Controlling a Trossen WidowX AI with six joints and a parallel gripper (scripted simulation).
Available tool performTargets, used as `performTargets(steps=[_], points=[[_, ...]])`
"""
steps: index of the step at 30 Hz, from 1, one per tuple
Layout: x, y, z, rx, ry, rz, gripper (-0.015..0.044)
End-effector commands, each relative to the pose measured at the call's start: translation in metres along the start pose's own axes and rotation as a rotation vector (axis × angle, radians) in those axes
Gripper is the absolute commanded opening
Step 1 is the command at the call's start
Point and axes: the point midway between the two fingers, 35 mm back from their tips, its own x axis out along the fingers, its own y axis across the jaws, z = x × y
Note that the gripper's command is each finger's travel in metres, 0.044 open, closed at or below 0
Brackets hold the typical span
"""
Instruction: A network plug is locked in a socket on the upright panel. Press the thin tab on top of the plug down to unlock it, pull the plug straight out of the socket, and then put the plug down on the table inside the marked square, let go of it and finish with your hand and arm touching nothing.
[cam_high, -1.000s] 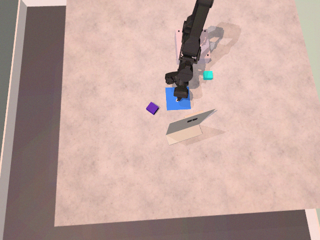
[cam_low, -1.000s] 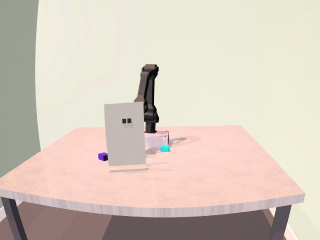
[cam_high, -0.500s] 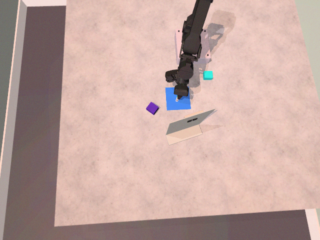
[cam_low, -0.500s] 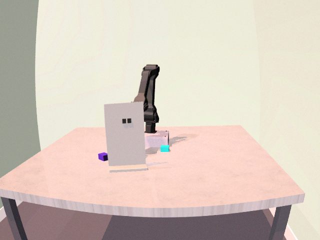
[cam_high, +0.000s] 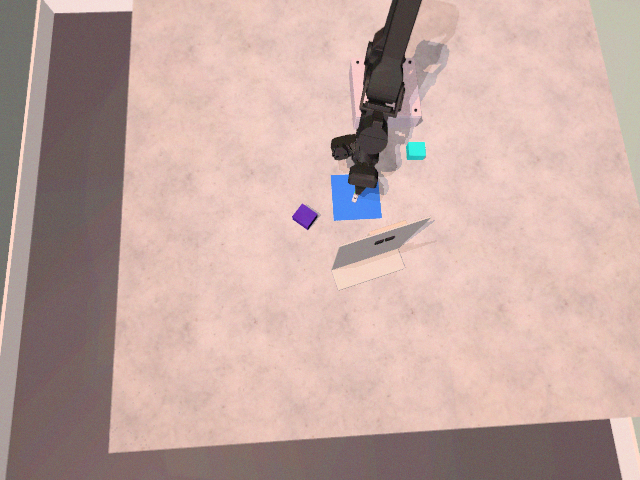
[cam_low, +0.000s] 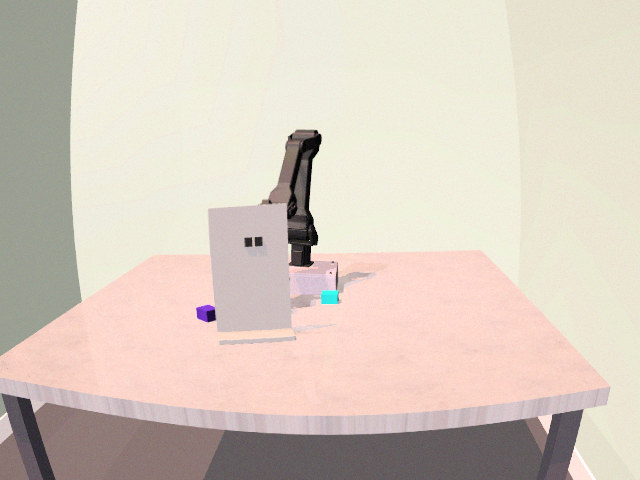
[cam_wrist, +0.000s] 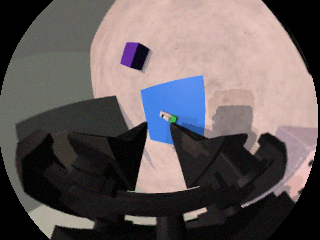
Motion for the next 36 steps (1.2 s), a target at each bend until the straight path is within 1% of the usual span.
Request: performTargets(steps=[1,36], points=[[-0.003,-0.003,0.0,-0.004,0.003,-0.007,0.0156],[-0.043,0.028,0.0,-0.004,0.002,-0.007,0.0156]])
